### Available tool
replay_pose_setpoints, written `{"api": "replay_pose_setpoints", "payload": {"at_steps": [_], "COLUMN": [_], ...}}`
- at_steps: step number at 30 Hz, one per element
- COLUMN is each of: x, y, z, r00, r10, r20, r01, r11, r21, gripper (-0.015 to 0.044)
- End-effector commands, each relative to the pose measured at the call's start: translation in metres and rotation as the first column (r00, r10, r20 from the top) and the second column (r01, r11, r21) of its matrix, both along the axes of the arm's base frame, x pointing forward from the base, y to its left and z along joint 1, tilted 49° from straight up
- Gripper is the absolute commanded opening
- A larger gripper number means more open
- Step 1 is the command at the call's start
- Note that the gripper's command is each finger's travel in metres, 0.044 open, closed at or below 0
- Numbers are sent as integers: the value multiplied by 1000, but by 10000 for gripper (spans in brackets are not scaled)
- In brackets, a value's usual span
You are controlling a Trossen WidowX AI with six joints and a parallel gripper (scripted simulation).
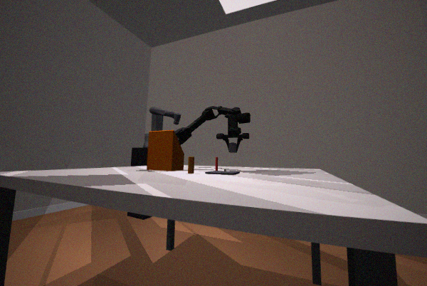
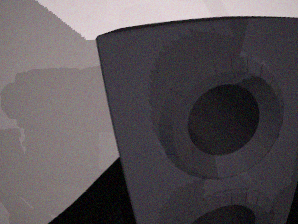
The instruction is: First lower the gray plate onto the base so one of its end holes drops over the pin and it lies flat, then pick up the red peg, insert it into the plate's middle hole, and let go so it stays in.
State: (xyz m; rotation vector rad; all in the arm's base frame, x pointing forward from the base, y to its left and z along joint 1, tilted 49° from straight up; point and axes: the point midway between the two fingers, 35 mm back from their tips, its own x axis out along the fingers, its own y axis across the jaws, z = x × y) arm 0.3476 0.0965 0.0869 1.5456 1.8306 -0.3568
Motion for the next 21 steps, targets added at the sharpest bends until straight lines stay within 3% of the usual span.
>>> {"api": "replay_pose_setpoints", "payload": {"at_steps": [1,9,21], "x": [0,-2,7], "y": [-9,-16,-25], "z": [12,20,-13], "r00": [1000,1000,999], "r10": [7,10,-12], "r20": [1,-5,-30], "r01": [-7,-10,12], "r11": [1000,1000,1000], "r21": [-1,2,-4], "gripper": [0,0,0]}}
